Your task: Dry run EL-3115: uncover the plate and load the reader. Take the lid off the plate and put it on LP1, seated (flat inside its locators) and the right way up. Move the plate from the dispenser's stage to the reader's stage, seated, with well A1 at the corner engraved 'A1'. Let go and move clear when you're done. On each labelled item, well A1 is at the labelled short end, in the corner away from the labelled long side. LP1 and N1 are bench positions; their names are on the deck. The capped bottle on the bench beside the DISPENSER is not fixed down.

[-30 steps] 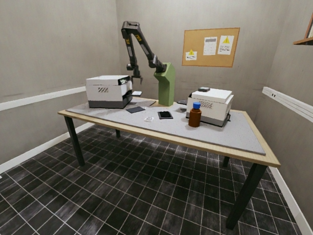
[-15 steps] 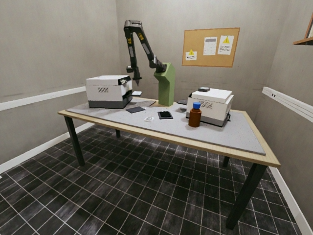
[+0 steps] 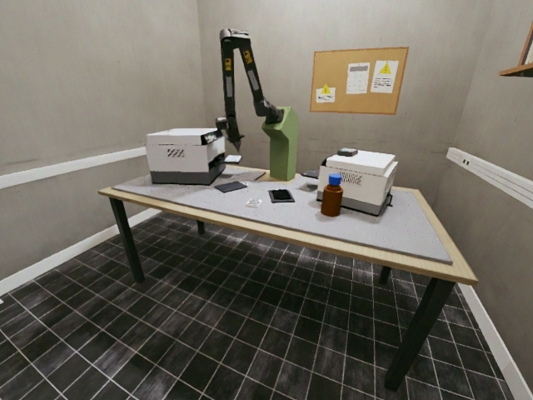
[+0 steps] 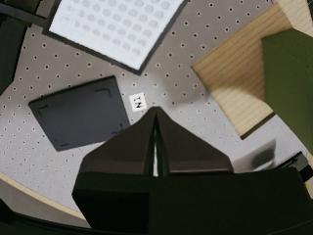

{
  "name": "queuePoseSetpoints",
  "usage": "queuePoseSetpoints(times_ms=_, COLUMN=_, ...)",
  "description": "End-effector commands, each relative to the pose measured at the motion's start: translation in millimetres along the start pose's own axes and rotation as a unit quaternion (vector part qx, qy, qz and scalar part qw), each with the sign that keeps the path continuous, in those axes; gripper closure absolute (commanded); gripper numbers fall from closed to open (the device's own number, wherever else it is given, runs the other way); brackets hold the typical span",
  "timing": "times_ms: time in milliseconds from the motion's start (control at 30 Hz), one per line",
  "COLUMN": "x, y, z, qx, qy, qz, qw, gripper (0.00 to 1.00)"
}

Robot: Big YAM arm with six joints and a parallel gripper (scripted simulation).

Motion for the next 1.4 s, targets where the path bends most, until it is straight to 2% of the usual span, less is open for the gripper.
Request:
queuePoseSetpoints(times_ms=0, x=9, y=1, z=0.5, qx=-0.005, qy=0.000, qz=-0.043, qw=0.999, gripper=1.00)
queuePoseSetpoints(times_ms=67, x=11, y=2, z=2.0, qx=-0.002, qy=-0.005, qz=-0.054, qw=0.999, gripper=1.00)
queuePoseSetpoints(times_ms=267, x=41, y=-8, z=8.9, qx=0.017, qy=-0.005, qz=-0.142, qw=0.990, gripper=1.00)
queuePoseSetpoints(times_ms=500, x=68, y=-22, z=12.7, qx=0.042, qy=-0.009, qz=-0.229, qw=0.972, gripper=1.00)
queuePoseSetpoints(times_ms=633, x=72, y=-22, z=13.3, qx=0.046, qy=-0.011, qz=-0.240, qw=0.970, gripper=1.00)
queuePoseSetpoints(times_ms=700, x=82, y=-26, z=14.0, qx=0.048, qy=-0.010, qz=-0.270, qw=0.962, gripper=1.00)
queuePoseSetpoints(times_ms=833, x=81, y=-27, z=13.8, qx=0.055, qy=-0.016, qz=-0.325, qw=0.944, gripper=1.00)
queuePoseSetpoints(times_ms=933, x=98, y=-33, z=14.1, qx=0.054, qy=-0.013, qz=-0.371, qw=0.927, gripper=1.00)
queuePoseSetpoints(times_ms=1000, x=94, y=-32, z=13.6, qx=0.057, qy=-0.013, qz=-0.395, qw=0.917, gripper=1.00)
queuePoseSetpoints(times_ms=1067, x=101, y=-36, z=13.0, qx=0.059, qy=-0.019, qz=-0.419, qw=0.906, gripper=1.00)
queuePoseSetpoints(times_ms=1167, x=103, y=-37, z=13.7, qx=0.058, qy=-0.018, qz=-0.420, qw=0.906, gripper=1.00)
queuePoseSetpoints(times_ms=1300, x=122, y=-45, z=11.9, qx=0.057, qy=-0.017, qz=-0.472, qw=0.879, gripper=1.00)
queuePoseSetpoints(times_ms=1367, x=123, y=-43, z=11.1, qx=0.055, qy=-0.019, qz=-0.495, qw=0.867, gripper=1.00)
Point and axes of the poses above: the point where the finger pads meet when closed, its own z axis out along the fingers, its own y axis across the jaws, x = y × z, the point moved 4 cm from there along -z, back along the fingers, and after that the axes turned 8 degrees about z, right-handed, at the moved point
